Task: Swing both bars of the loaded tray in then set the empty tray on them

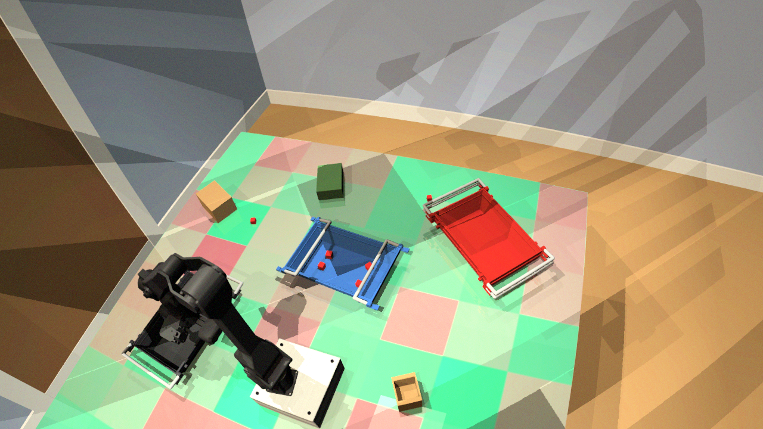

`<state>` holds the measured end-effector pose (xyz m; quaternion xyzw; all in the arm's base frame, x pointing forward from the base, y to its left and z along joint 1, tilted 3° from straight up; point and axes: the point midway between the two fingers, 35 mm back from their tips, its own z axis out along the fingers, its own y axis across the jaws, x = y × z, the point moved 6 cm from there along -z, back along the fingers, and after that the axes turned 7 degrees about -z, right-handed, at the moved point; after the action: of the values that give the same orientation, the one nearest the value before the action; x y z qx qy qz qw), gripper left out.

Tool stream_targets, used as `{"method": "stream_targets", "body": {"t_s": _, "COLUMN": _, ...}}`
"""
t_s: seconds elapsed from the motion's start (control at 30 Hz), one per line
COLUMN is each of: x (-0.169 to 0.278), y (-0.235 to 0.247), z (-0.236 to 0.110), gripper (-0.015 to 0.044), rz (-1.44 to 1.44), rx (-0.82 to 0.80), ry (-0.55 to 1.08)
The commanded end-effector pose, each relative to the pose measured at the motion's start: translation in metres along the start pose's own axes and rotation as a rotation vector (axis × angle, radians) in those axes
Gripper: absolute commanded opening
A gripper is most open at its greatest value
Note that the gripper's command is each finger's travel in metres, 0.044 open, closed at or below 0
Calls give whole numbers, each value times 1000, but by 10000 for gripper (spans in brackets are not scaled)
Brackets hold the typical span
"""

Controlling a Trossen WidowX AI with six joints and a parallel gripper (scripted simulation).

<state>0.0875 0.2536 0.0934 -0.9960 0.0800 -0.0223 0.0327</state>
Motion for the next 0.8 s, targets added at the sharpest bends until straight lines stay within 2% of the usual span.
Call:
{"method": "stream_targets", "body": {"t_s": 0.0, "x": 0, "y": 4, "z": 24, "gripper": 440, "rz": -6, "rx": -12, "ry": 3}}
{"method": "stream_targets", "body": {"t_s": 0.13, "x": 0, "y": 6, "z": 40, "gripper": 440, "rz": -6, "rx": -12, "ry": 2}}
{"method": "stream_targets", "body": {"t_s": 0.4, "x": 0, "y": 6, "z": 41, "gripper": 440, "rz": -6, "rx": -12, "ry": 2}}
{"method": "stream_targets", "body": {"t_s": 0.77, "x": 0, "y": 6, "z": 41, "gripper": 279, "rz": -6, "rx": -12, "ry": 2}}
